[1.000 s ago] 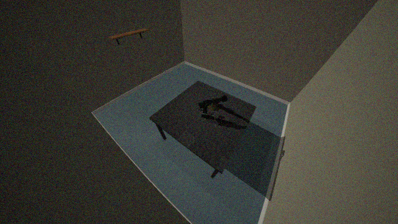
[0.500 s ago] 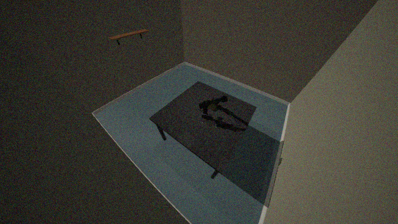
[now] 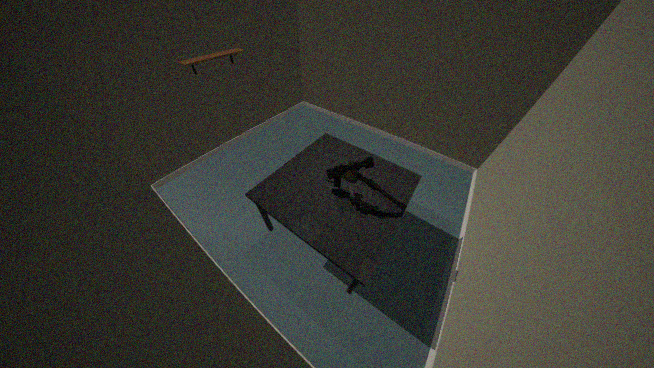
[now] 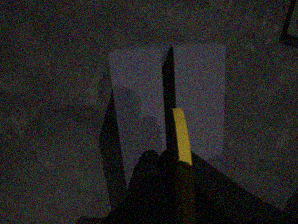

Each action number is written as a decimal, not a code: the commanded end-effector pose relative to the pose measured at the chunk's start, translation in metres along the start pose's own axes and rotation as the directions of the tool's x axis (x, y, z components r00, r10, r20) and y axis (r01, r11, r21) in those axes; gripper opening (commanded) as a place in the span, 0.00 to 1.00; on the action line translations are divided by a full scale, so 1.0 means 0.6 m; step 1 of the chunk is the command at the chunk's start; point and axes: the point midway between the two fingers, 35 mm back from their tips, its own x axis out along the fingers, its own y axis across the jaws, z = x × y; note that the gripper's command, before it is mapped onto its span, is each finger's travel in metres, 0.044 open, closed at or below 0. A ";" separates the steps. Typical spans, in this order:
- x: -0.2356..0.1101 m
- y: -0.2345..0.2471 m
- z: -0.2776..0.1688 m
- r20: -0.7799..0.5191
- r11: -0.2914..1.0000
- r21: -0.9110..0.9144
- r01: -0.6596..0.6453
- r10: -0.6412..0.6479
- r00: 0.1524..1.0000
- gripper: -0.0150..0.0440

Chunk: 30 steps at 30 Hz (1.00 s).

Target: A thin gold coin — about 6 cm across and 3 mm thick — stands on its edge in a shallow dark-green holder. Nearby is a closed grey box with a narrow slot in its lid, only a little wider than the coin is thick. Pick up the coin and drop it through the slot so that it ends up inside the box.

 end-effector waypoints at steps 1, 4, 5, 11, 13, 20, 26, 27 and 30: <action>0.001 0.000 0.000 0.000 1.000 -0.002 -0.001 0.001 1.000 0.25; 0.005 0.000 -0.001 0.000 1.000 -0.003 -0.001 0.001 1.000 0.25; 0.006 0.000 -0.001 0.000 1.000 -0.003 -0.001 0.001 1.000 0.25; 0.012 0.001 -0.002 0.000 1.000 0.002 -0.001 0.001 1.000 0.25; 0.013 0.001 -0.002 0.000 1.000 0.003 -0.001 0.001 1.000 0.25; 0.020 0.001 -0.002 0.000 1.000 0.003 -0.001 0.001 1.000 0.25; 0.025 0.001 -0.002 0.000 1.000 0.002 -0.001 0.001 1.000 0.25; 0.026 0.001 -0.002 0.000 1.000 0.002 -0.001 0.001 1.000 0.25; 0.029 0.001 -0.002 0.000 1.000 0.002 -0.001 0.001 1.000 0.25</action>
